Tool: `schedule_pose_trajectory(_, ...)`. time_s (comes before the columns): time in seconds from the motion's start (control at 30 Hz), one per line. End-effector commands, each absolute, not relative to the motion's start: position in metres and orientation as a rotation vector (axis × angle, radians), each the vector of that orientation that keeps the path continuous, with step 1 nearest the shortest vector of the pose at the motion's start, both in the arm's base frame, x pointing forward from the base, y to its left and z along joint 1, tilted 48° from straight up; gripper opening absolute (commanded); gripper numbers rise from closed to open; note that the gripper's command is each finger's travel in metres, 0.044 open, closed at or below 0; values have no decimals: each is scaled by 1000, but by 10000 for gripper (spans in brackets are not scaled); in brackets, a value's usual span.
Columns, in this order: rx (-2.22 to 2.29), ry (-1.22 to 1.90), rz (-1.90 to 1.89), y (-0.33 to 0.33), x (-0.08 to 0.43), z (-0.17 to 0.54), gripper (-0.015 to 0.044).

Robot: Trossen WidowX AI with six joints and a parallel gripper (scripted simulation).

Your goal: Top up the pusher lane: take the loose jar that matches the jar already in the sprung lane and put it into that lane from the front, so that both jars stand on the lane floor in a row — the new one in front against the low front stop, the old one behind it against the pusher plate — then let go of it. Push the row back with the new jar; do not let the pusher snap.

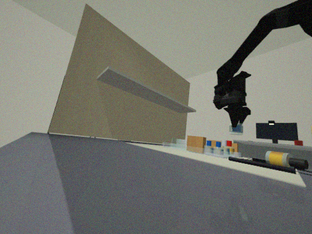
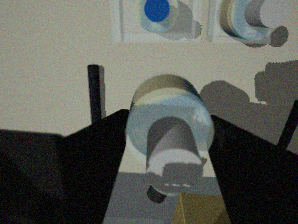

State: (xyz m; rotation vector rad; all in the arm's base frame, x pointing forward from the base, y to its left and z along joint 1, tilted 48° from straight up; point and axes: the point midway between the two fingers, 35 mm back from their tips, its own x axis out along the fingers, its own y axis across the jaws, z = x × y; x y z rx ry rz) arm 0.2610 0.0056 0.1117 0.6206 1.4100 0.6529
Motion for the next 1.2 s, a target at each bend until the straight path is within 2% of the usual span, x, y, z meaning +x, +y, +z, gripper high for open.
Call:
schedule_pose_trajectory(0.0,626,1415,658,-1,258,119,0)
schedule_pose_trajectory(0.53,568,1383,704,-13,280,33,0)
schedule_pose_trajectory(1.17,566,1381,707,5,283,13,0)
